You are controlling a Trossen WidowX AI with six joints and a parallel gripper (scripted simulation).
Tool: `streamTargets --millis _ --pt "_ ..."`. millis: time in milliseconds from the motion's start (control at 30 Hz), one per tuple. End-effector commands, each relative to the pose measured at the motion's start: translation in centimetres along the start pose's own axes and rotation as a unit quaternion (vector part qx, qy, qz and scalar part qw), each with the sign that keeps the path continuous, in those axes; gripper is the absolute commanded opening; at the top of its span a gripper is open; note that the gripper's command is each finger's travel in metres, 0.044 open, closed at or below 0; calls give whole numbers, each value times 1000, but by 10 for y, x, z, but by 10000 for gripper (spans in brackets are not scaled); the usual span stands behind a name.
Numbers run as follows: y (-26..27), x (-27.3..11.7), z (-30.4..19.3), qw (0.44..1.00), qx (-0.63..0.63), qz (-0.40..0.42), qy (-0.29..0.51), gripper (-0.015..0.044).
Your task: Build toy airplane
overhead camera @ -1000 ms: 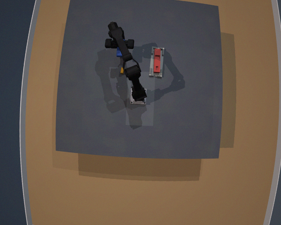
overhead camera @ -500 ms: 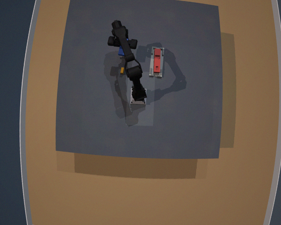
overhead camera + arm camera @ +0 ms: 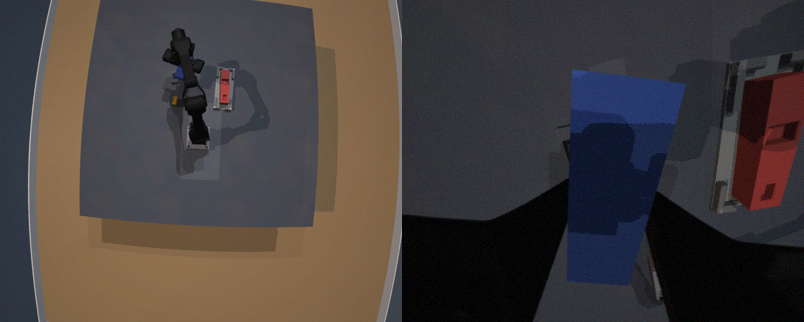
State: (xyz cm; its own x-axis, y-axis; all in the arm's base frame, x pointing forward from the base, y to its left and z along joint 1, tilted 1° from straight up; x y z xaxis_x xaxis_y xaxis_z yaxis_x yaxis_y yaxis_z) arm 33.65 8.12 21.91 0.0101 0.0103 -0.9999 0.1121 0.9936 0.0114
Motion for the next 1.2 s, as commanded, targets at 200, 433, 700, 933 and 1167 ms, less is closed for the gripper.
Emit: streamTargets --millis 200,433,700,933,1167 --pt "-33 3 5 996 94 1 -5 0" --pt "-56 6 7 988 153 0 -7 0" --pt "-80 10 8 975 223 0 -10 0" --pt "-102 13 7 958 286 -2 -13 0" --pt "-125 16 4 937 349 -4 -14 0"
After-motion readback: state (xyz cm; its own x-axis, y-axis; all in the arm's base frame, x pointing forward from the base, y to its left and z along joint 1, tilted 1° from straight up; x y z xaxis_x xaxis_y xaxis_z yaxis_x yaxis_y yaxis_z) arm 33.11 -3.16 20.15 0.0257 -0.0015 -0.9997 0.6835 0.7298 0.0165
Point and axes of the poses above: the point midway between the two fingers, 35 mm back from their tips, its own x axis out along the fingers, its own y axis across the jaws, z = x × y, the point moved 8 cm from there along -x, back along the fingers, and after that the axes turned 15 degrees about -x, right-handed, at the moved point
